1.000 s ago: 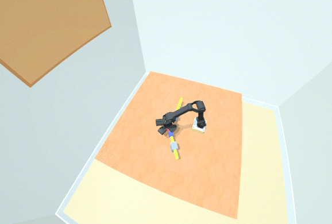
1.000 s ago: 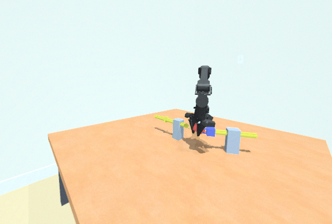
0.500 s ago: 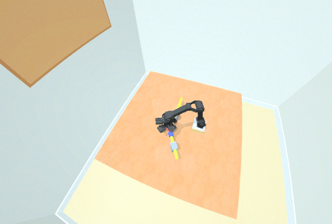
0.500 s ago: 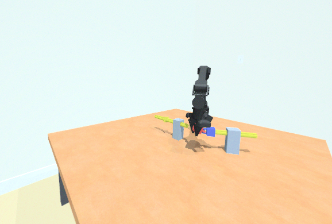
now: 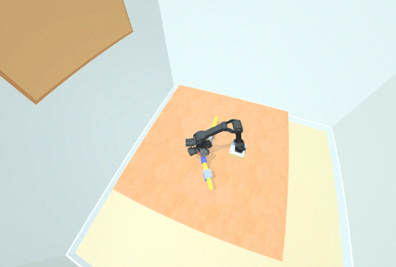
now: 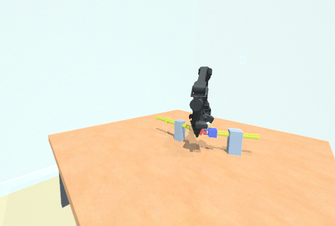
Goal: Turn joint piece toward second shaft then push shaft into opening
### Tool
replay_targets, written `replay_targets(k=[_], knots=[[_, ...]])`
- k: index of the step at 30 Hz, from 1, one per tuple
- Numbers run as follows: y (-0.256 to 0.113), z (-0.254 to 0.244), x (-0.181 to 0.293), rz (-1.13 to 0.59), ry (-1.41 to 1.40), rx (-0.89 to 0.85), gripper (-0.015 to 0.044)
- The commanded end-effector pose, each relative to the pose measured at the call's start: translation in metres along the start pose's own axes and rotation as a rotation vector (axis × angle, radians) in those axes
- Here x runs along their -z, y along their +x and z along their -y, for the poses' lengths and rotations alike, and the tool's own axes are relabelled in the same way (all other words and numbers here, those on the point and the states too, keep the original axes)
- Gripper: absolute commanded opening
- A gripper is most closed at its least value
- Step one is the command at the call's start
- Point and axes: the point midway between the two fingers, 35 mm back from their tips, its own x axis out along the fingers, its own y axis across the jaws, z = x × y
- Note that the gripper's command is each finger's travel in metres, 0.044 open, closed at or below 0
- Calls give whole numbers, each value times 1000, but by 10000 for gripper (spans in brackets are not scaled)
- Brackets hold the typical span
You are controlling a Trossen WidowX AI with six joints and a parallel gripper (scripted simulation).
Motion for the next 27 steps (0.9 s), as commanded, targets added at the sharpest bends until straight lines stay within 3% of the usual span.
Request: replay_targets(k=[1, 27], knots=[[2, -3, 0, 30, 68, -2, 0], [8, -19, -2, 170, 418, 16, 0]])
